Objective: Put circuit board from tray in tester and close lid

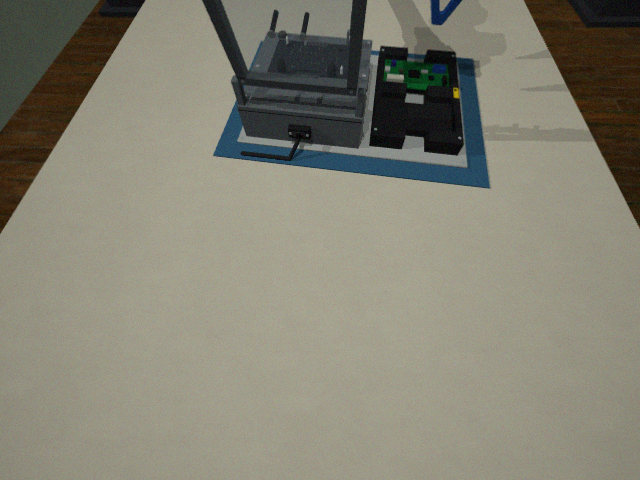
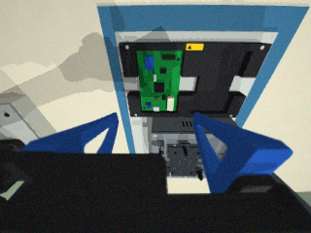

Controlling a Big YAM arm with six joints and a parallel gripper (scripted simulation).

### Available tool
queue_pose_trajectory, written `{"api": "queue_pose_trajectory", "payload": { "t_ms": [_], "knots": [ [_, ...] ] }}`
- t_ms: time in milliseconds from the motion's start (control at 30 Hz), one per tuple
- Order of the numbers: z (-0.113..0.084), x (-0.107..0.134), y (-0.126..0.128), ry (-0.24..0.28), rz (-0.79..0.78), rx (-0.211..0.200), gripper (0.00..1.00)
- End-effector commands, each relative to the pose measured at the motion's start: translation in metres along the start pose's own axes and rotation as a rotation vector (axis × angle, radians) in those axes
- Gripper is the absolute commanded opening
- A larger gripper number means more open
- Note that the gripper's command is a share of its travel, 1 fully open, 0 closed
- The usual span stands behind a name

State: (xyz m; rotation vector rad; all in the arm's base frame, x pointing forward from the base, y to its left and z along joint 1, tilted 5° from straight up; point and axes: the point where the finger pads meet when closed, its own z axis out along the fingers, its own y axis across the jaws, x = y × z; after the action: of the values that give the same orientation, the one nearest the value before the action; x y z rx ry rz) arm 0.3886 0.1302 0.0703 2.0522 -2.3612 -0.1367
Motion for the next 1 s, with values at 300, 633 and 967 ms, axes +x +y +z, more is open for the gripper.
{"api": "queue_pose_trajectory", "payload": {
  "t_ms": [300,633,967],
  "knots": [
    [0.03,-0.008,-0.007,-0.017,-0.004,0.033,0.92],
    [0.038,-0.01,-0.013,-0.027,-0.004,0.053,0.92],
    [0.05,-0.009,-0.008,-0.019,-0.006,0.038,0.92]
  ]
}}
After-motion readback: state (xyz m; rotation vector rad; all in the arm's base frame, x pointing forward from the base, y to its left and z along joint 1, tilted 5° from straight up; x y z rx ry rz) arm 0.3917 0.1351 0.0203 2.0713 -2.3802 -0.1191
